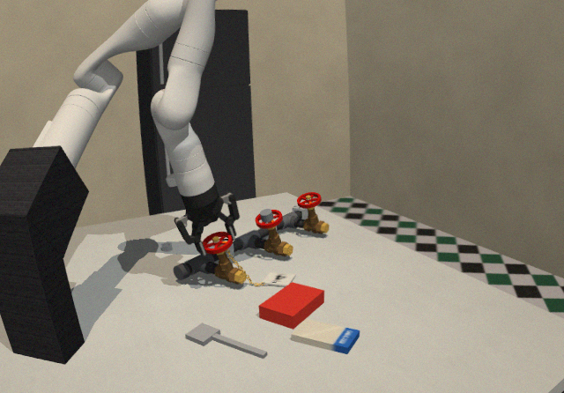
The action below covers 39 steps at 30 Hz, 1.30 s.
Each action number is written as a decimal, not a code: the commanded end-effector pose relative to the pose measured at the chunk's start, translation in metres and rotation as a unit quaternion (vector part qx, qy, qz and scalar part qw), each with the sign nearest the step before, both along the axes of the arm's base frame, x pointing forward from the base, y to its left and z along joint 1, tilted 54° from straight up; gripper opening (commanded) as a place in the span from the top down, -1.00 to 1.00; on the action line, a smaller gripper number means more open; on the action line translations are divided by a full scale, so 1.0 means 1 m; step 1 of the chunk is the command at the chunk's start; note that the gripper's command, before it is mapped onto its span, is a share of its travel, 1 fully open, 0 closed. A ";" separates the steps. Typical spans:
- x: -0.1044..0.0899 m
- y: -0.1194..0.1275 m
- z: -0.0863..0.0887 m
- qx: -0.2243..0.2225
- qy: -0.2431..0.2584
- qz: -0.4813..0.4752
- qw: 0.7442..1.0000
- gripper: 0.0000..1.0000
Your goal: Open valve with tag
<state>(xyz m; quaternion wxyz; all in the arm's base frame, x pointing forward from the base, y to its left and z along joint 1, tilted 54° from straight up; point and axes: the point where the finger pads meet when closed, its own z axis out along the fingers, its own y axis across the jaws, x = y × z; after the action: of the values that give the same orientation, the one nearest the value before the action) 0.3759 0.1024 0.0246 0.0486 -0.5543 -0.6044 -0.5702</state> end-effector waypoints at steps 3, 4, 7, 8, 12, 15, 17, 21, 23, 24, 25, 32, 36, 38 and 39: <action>0.002 -0.001 -0.001 0.002 0.002 -0.003 1.000 -0.49; 0.002 -0.001 -0.001 0.002 0.002 -0.003 1.000 -0.49; 0.002 -0.001 -0.001 0.001 0.001 -0.003 1.000 -0.49; 0.002 -0.001 -0.001 0.001 0.001 -0.003 1.000 -0.49; 0.002 -0.001 -0.001 0.001 0.000 -0.002 1.000 -0.49; 0.002 -0.001 -0.001 -0.001 -0.001 -0.002 1.000 -0.49; 0.002 -0.001 -0.001 -0.002 -0.003 -0.001 1.000 -0.49; 0.002 -0.001 -0.001 -0.007 -0.010 0.002 1.000 -0.49; 0.002 -0.001 0.000 -0.011 -0.015 0.005 1.000 -0.49; 0.002 -0.001 0.000 -0.013 -0.018 0.006 1.000 -0.49; 0.002 -0.001 0.000 -0.016 -0.021 0.008 1.000 -0.49; 0.002 -0.001 0.000 -0.031 -0.041 0.017 0.999 -0.49; 0.002 -0.001 0.000 -0.051 -0.066 0.029 0.996 -0.49; 0.002 -0.001 0.000 -0.062 -0.081 0.036 0.994 -0.49; 0.001 0.000 0.000 -0.067 -0.088 0.039 0.993 -0.49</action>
<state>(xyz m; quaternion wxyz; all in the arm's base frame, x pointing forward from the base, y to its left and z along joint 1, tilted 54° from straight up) 0.3756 0.1024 0.0244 0.0002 -0.4996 -0.6500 -0.5727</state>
